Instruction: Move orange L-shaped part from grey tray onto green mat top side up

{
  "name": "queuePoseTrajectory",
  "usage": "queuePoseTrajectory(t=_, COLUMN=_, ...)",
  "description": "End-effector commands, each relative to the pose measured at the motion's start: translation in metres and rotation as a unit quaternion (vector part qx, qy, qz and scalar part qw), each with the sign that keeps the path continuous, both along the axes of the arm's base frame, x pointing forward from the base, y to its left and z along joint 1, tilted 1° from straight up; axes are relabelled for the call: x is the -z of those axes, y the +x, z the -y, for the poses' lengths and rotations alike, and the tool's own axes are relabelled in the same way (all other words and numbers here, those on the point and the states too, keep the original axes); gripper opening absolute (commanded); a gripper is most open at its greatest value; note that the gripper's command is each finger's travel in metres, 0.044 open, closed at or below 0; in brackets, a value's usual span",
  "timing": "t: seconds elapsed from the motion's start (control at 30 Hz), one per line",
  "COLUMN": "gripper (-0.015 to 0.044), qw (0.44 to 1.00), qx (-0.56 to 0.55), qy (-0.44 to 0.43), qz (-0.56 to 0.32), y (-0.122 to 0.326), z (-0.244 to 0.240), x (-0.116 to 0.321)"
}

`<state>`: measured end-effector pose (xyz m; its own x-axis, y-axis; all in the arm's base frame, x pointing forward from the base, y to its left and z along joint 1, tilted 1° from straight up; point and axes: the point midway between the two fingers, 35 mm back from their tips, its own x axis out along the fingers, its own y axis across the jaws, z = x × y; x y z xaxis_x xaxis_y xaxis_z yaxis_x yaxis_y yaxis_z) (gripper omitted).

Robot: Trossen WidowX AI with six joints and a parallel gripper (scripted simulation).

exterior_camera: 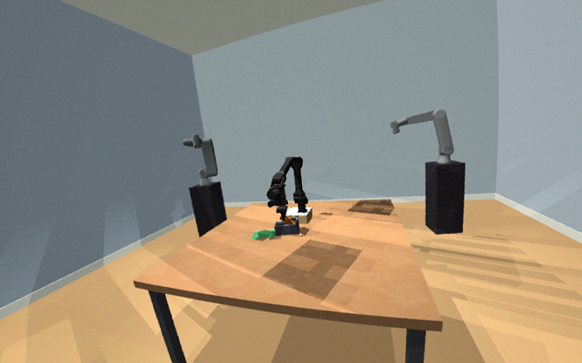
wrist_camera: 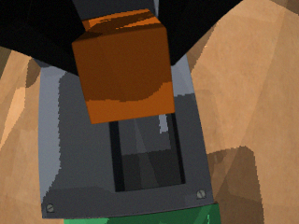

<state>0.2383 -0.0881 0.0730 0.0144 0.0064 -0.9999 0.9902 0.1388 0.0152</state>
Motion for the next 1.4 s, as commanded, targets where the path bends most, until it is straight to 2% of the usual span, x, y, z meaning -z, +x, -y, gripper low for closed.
queuePoseTrajectory(t=0.0, gripper=0.0, qw=1.0, qx=0.002, qy=0.0, qz=0.006, y=0.0, z=0.0, x=-0.011)
queuePoseTrajectory(t=1.03, gripper=0.0, qw=1.0, qx=0.002, qy=0.0, qz=0.006, y=-0.001, z=0.0, x=-0.062)
queuePoseTrajectory(t=1.37, gripper=0.0, qw=1.0, qx=0.002, qy=0.0, qz=0.006, y=-0.001, z=0.004, x=-0.062)
